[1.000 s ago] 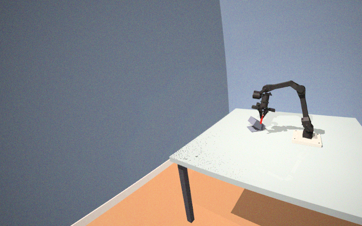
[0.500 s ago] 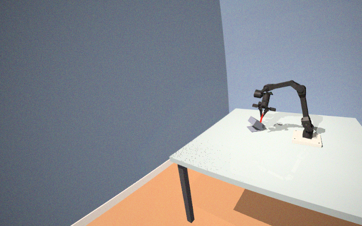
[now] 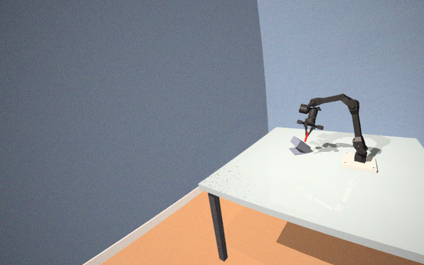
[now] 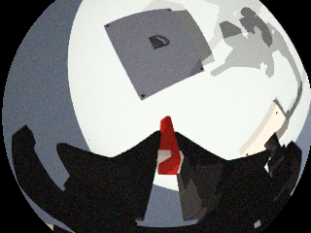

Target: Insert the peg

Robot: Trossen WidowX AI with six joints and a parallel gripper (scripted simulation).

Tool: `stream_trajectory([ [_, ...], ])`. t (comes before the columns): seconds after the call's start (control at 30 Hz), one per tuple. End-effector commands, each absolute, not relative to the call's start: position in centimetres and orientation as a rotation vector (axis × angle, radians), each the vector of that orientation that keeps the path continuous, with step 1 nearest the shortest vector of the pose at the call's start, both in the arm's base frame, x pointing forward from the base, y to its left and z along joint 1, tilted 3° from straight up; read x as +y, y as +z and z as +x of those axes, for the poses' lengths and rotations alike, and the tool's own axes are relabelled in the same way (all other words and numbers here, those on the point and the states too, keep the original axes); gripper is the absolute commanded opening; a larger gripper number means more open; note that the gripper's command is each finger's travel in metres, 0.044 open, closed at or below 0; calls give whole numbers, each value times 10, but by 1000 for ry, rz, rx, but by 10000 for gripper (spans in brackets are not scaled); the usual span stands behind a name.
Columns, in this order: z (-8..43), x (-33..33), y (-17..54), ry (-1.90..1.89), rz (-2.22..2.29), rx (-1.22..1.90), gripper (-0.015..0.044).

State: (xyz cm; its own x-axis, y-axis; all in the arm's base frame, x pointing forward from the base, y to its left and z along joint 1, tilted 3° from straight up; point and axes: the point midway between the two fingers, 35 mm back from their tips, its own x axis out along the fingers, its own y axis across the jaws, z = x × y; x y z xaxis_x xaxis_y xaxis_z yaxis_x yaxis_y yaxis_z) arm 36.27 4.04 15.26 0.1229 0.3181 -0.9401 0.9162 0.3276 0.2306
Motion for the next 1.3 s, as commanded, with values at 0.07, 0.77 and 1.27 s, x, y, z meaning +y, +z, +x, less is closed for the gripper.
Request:
stream_trajectory([
  [0.07,364,32,155,-694,1301,1407,0],
  [0.77,368,1,162,-846,1562,1315,0],
  [1.27,369,-22,167,-949,1748,1239,0],
])
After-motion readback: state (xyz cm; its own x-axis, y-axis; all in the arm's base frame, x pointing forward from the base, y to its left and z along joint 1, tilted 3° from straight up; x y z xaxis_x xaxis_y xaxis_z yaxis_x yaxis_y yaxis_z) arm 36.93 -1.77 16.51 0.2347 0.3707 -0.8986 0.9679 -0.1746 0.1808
